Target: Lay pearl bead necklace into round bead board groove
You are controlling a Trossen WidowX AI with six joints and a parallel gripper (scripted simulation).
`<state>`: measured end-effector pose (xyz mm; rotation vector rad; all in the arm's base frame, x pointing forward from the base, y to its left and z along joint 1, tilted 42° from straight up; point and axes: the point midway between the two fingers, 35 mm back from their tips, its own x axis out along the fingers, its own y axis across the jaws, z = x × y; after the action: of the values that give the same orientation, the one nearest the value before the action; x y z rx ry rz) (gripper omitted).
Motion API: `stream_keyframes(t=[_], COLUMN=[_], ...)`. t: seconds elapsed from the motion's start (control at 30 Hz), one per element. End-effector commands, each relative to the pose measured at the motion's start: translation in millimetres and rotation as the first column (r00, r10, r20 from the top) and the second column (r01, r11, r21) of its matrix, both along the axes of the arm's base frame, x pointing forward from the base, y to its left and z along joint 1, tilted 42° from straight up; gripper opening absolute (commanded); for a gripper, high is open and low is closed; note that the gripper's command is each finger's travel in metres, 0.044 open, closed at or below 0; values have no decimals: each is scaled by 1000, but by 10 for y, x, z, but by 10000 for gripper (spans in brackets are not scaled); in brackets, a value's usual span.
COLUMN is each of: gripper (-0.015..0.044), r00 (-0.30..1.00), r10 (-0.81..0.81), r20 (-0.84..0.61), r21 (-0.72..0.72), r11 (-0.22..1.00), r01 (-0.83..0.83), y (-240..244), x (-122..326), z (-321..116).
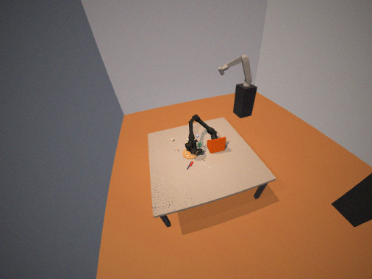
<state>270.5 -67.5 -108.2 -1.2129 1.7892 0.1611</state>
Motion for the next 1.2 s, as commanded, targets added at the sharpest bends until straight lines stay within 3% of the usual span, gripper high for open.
stream_keyframes(t=[0.0, 0.93, 1.17], gripper=[440, 440, 440], r00=[1000, 1000, 1000], r10=[1, 1, 3], r20=[2, 2, -1], r21=[0, 0, 0], r11=[1000, 1000, 1000], r01=[-1, -1, -3], y=[25, 28, 540], x=[5, 5, 36], z=[30, 33, 621])
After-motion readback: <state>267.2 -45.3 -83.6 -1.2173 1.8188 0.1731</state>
